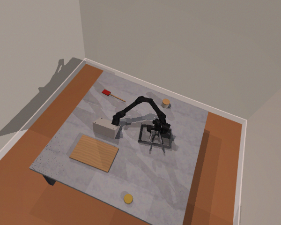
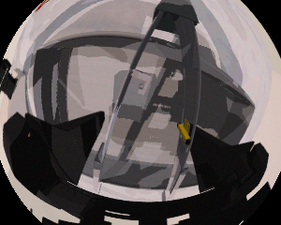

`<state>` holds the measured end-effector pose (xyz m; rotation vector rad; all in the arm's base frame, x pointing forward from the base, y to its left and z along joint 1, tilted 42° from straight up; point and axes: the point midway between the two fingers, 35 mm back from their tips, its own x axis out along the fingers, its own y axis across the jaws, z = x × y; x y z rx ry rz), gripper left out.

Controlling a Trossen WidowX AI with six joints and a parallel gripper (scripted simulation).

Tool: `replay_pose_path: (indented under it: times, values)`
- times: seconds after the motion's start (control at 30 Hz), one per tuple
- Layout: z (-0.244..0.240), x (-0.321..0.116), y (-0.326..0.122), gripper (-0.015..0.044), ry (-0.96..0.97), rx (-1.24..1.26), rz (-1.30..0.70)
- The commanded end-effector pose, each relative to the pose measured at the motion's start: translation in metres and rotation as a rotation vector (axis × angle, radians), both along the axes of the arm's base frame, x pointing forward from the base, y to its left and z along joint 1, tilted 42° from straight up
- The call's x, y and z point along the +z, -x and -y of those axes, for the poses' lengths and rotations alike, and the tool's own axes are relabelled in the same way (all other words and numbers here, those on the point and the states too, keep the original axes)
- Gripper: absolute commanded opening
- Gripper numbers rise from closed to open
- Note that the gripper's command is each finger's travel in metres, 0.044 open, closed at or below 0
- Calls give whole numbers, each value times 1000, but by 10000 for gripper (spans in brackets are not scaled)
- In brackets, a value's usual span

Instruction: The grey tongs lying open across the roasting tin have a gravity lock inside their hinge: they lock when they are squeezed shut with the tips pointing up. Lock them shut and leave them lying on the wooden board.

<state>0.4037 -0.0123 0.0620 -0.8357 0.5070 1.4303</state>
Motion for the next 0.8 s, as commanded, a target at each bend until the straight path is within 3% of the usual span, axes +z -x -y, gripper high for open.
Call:
replay_pose_path:
  times: [0.0,0.07,0.77]
  values:
    - [-4,-3,1,440,-5,1,-6]
    - [-1,-1,0,387,0,1,0]
    - [-1,-1,0,247,0,1,0]
